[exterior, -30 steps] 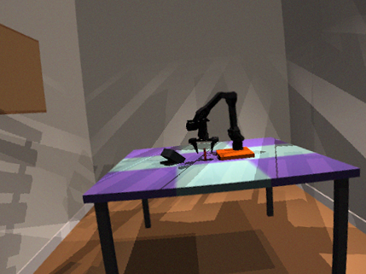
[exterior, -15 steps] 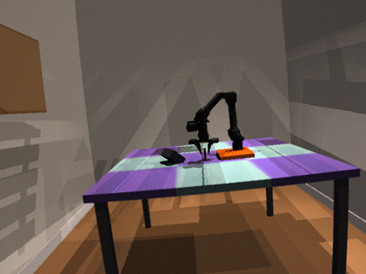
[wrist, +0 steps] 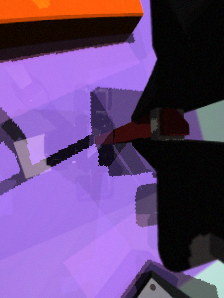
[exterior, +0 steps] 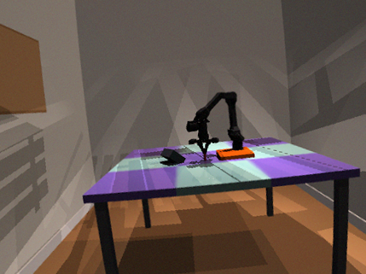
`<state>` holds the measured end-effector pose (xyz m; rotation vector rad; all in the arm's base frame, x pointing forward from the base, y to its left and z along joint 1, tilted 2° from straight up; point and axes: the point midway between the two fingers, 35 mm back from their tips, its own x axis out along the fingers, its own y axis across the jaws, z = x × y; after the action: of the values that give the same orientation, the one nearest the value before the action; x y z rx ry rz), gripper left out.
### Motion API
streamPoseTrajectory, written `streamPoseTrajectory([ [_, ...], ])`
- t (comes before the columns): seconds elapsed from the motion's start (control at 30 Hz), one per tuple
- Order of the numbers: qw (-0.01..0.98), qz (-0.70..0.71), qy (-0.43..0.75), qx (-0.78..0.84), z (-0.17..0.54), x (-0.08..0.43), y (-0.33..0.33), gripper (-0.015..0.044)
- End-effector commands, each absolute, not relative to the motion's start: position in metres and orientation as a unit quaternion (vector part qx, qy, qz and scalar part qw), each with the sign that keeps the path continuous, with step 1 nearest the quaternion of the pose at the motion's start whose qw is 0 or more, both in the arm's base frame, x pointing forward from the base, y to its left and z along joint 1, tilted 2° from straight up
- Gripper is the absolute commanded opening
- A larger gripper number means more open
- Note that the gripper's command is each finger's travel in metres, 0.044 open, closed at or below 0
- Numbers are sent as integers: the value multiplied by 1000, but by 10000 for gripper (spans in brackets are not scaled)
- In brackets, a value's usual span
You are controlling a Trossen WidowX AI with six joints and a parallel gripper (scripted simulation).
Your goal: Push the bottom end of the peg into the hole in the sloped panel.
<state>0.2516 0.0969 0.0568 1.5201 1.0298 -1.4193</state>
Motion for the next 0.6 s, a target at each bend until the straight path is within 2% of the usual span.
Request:
streamPoseTrajectory([
  [0.0, 399, -561, 407, 601, 61, 252, 97, 0],
  [0.57, 397, -561, 406, 602, 122, 253, 95, 0],
])
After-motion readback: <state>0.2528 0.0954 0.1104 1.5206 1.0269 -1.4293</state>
